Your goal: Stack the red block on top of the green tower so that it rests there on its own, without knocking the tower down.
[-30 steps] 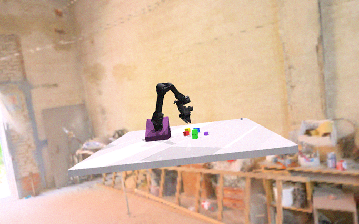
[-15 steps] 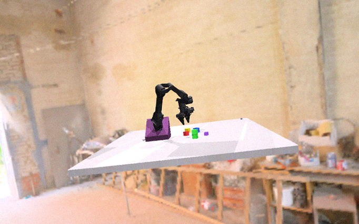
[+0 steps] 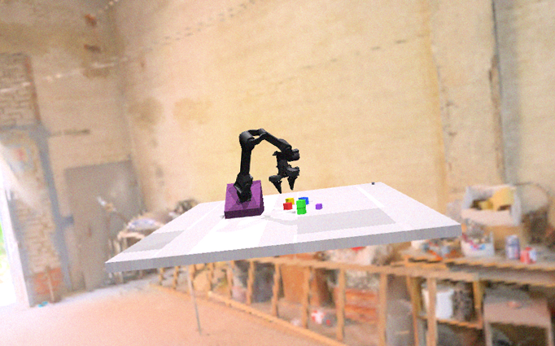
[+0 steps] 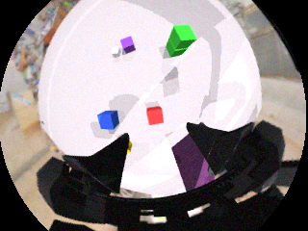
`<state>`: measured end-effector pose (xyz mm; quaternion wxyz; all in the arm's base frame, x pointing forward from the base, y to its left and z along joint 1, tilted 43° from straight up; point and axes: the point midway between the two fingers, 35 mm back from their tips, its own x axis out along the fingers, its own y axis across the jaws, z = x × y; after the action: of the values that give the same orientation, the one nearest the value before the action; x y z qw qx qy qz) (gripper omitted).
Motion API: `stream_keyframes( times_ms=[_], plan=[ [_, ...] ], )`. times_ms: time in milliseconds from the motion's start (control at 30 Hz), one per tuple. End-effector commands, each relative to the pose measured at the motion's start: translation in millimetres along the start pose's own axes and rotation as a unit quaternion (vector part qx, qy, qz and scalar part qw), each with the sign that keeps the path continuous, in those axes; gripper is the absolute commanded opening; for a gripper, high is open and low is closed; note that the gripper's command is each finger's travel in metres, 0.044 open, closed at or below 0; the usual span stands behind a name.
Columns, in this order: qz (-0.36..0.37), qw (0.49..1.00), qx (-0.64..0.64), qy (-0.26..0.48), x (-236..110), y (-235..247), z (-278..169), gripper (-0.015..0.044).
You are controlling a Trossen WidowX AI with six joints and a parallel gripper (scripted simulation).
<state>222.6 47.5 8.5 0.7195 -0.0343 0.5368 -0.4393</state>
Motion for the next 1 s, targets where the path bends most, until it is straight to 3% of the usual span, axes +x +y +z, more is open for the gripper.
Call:
stream_keyframes(
  times_ms=[0, 133, 967],
  plan=[
    [-0.004, 1.0, -0.001, 0.002, 16, -1, 0, 0.044],
    [-0.005, 1.0, -0.001, 0.001, 44, -3, -1, 0.044],
    [-0.005, 1.0, -0.001, 0.001, 75, -2, -1, 0.044]
  ],
)
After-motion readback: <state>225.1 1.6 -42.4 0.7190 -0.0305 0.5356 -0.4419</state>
